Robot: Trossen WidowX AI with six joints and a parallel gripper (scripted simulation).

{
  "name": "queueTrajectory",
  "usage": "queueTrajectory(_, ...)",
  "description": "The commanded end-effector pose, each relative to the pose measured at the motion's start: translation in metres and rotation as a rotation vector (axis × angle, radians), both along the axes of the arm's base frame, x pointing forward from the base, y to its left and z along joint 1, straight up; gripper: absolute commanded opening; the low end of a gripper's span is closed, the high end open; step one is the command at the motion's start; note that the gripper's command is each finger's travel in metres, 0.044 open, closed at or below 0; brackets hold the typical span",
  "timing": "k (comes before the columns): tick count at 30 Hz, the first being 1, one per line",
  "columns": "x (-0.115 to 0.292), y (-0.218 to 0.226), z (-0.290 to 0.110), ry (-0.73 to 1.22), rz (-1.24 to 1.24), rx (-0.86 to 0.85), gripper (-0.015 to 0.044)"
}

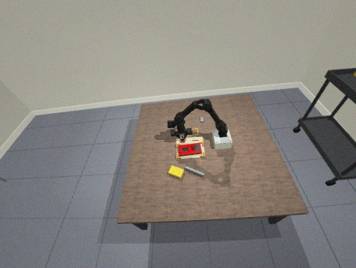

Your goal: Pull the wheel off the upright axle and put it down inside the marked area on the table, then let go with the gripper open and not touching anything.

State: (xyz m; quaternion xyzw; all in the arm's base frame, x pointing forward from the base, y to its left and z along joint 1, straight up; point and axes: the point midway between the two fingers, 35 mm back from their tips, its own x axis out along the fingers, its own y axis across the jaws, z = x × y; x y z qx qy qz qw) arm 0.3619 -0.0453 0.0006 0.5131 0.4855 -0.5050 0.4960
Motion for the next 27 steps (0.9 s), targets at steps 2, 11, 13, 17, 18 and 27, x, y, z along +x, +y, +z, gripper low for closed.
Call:
queueTrajectory(2,0.0,0.0,0.0051,0.0,0.0,-0.001,0.0)
queueTrajectory(11,0.0,0.0,0.0081,-0.001,0.0,-0.002,0.0)
queueTrajectory(13,0.0,0.0,0.0087,-0.001,-0.001,-0.002,0.0)
queueTrajectory(17,-0.0001,0.0,0.0101,-0.002,-0.001,-0.002,0.0)
queueTrajectory(18,-0.0001,0.0,0.0104,-0.002,-0.001,-0.002,0.0)
queueTrajectory(27,-0.0001,0.0,0.0134,-0.003,-0.001,-0.003,0.0)
